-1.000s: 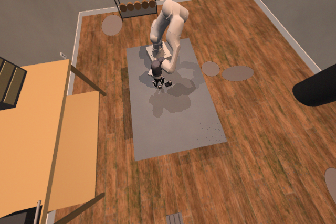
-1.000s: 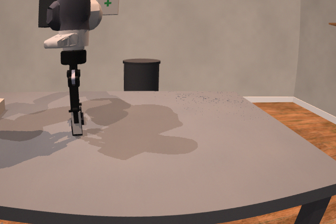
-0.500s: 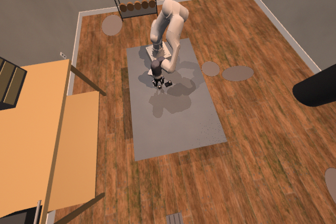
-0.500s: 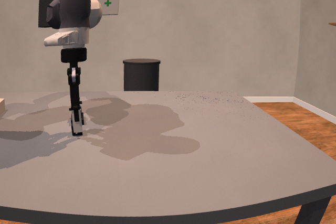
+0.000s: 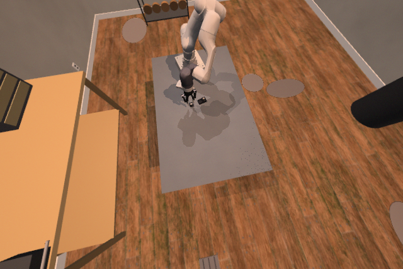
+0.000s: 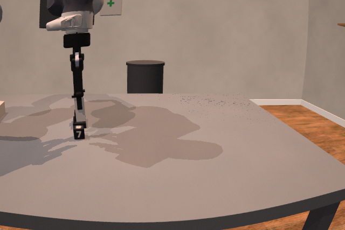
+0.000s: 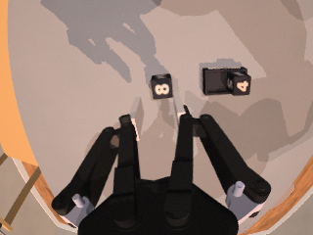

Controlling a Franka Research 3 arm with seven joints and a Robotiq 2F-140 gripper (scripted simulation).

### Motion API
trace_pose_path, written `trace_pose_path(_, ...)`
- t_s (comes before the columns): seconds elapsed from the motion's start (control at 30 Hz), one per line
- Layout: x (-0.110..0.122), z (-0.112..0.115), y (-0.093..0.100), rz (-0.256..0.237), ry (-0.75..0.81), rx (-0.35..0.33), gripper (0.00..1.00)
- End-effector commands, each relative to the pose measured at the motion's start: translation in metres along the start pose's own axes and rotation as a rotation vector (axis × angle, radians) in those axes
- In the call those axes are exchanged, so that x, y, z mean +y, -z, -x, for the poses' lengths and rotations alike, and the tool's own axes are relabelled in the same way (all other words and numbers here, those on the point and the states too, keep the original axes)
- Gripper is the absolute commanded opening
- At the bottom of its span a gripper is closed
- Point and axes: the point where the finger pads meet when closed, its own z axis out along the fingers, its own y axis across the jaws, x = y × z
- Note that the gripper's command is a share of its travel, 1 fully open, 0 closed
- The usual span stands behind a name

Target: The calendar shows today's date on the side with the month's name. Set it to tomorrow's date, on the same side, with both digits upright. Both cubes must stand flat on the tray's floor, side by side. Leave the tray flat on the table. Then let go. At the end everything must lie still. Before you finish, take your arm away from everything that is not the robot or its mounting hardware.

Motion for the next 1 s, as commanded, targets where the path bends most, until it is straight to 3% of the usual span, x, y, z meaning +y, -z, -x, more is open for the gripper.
trace_pose_path(0.0, 0.006, -0.006, 0.016, 0.014, -0.021, 0.019, 0.29)
trace_pose_path(0.27, 0.006, -0.006, 0.038, 0.014, -0.021, 0.019, 0.29)
trace_pose_path(0.43, 0.006, -0.006, 0.041, 0.014, -0.021, 0.019, 0.29)
trace_pose_path(0.47, 0.006, -0.006, 0.041, 0.014, -0.021, 0.019, 1.00)
trace_pose_path(0.97, 0.006, -0.006, 0.041, 0.014, -0.021, 0.019, 1.00)
